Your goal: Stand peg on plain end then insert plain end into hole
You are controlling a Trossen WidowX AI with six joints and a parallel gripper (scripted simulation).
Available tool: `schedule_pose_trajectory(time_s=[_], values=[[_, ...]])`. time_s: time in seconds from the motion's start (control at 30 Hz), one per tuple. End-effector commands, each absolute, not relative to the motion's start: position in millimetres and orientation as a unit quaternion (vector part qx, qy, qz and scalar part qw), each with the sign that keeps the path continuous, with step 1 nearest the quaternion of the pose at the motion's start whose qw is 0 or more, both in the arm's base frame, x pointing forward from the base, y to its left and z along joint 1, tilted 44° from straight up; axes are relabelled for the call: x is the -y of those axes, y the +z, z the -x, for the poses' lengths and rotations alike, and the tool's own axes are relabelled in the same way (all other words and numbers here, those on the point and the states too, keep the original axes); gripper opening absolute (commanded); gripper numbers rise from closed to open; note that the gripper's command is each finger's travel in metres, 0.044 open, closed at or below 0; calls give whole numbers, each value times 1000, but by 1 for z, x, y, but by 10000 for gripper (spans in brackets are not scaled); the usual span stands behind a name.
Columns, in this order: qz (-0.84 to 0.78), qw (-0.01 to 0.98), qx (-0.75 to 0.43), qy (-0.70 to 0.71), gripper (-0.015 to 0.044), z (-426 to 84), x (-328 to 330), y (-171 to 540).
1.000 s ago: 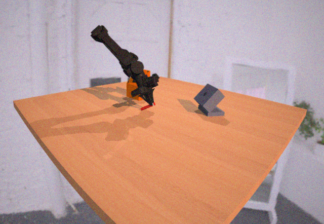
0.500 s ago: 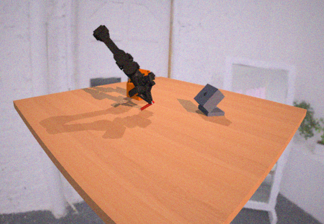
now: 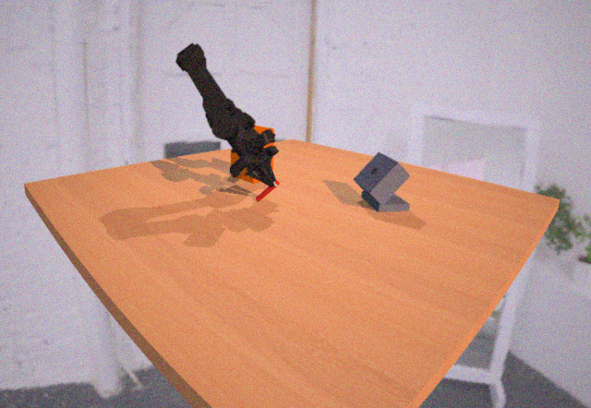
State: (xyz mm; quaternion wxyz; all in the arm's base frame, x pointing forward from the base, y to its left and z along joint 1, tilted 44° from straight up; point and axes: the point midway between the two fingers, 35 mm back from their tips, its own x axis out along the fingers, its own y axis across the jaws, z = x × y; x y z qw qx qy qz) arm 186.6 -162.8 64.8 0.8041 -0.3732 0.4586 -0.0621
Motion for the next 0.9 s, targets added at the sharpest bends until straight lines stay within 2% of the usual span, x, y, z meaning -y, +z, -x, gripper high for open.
schedule_pose_trajectory(time_s=[0.0, 0.87], values=[[374, 811, -447, -54, 49, -184, 162, 65], [379, 855, -354, -11, 49, -167, 161, 71]])
